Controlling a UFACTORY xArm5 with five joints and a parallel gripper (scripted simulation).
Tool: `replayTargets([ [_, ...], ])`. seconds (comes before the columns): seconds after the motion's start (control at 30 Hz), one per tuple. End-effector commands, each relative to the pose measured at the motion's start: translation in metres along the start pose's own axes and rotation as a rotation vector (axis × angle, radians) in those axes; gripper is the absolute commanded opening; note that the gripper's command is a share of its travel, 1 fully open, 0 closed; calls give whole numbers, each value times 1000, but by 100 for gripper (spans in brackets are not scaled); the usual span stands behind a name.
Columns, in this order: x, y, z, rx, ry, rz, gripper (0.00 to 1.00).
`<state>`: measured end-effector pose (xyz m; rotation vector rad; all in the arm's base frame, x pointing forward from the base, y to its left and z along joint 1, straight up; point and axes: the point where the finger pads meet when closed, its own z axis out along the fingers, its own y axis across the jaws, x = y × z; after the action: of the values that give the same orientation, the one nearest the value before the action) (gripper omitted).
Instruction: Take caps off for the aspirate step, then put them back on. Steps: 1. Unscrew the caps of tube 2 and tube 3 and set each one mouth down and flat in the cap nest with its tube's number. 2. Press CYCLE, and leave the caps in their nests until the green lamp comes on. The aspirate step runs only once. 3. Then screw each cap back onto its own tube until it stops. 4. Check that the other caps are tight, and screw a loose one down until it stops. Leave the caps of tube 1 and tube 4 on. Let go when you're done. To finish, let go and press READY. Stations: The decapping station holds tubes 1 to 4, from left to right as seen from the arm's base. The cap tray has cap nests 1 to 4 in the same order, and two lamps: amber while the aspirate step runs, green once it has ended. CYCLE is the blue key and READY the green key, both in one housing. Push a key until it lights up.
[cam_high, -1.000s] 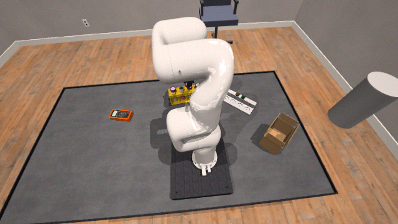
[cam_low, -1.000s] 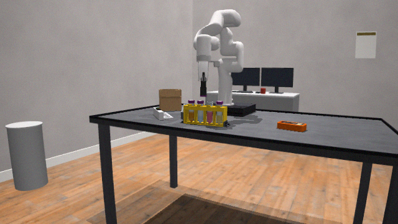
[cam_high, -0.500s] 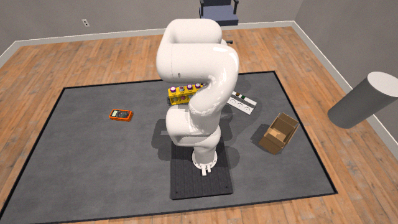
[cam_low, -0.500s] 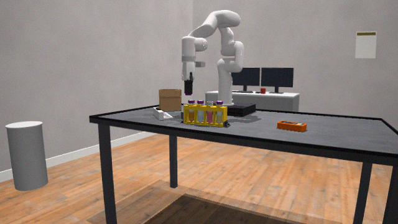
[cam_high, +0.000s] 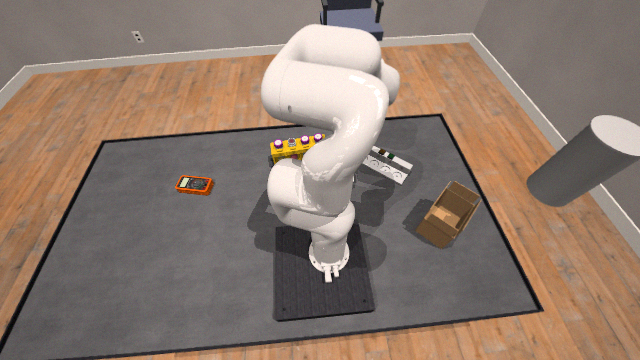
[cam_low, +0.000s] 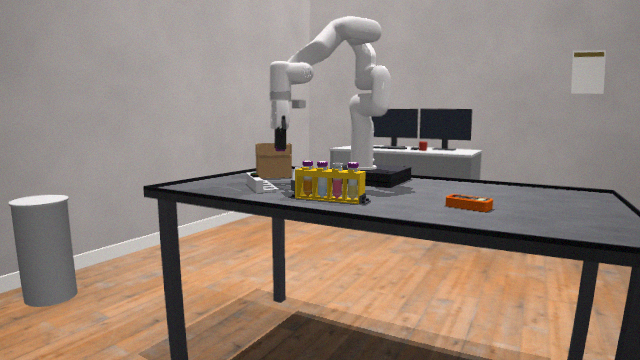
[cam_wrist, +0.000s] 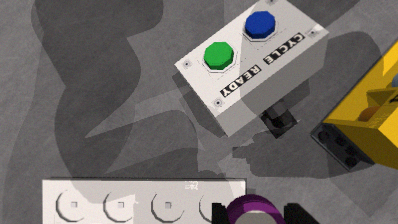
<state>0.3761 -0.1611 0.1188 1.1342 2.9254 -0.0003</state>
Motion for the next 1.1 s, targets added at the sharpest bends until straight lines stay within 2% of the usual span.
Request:
replayTargets([
  [0.0,-16,-23,-1,-8,0,-1,0],
  [0.2,-41,-64,-1,-8,0,-1,0],
  [0.43,-41,-64,-1,-8,0,-1,0],
  [0.83,-41,-64,59,-8,0,-1,0],
  [0.9,-41,-64,59,-8,0,-1,0],
  [1.07,-41,-64,84,-8,0,-1,0],
])
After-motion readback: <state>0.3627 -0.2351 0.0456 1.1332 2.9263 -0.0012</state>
